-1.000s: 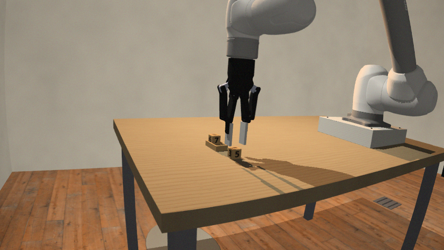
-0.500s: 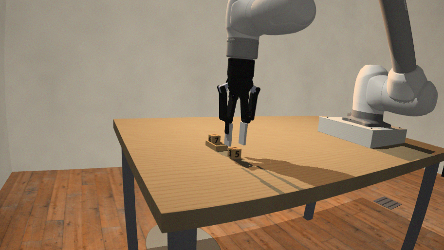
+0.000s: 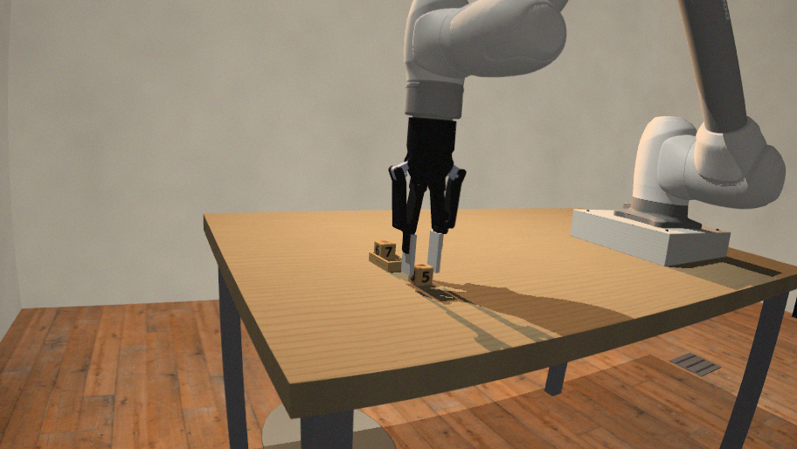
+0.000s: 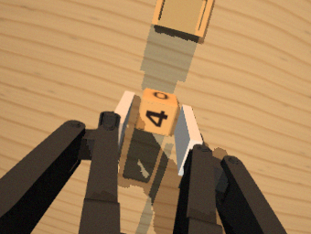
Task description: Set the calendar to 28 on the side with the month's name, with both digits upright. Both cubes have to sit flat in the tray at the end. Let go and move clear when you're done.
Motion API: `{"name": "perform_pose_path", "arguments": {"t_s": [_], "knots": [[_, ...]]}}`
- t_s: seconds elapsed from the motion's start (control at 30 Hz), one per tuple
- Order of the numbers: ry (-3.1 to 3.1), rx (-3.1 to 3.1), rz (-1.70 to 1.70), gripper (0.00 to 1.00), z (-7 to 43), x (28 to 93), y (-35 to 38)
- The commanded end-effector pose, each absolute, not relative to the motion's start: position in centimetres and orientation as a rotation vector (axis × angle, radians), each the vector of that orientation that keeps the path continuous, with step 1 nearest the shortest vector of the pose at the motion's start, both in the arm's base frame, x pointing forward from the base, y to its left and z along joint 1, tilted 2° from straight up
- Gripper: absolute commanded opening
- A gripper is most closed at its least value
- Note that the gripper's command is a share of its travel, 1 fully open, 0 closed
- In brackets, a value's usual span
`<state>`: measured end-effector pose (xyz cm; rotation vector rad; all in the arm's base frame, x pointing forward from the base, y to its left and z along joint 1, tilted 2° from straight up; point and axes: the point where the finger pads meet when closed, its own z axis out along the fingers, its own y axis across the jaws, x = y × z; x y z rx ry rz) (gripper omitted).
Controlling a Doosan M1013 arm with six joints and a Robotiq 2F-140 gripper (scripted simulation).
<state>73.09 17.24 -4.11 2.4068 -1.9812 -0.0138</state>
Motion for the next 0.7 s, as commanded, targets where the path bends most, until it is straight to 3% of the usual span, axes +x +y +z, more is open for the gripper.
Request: {"name": "perform_pose_path", "arguments": {"t_s": [0.0, 0.67], "knots": [[-1.981, 2.401, -0.015, 0.35, -4.72, 72.75, 17.22], [-1.981, 2.401, -0.015, 0.35, -4.96, 72.74, 17.22]]}}
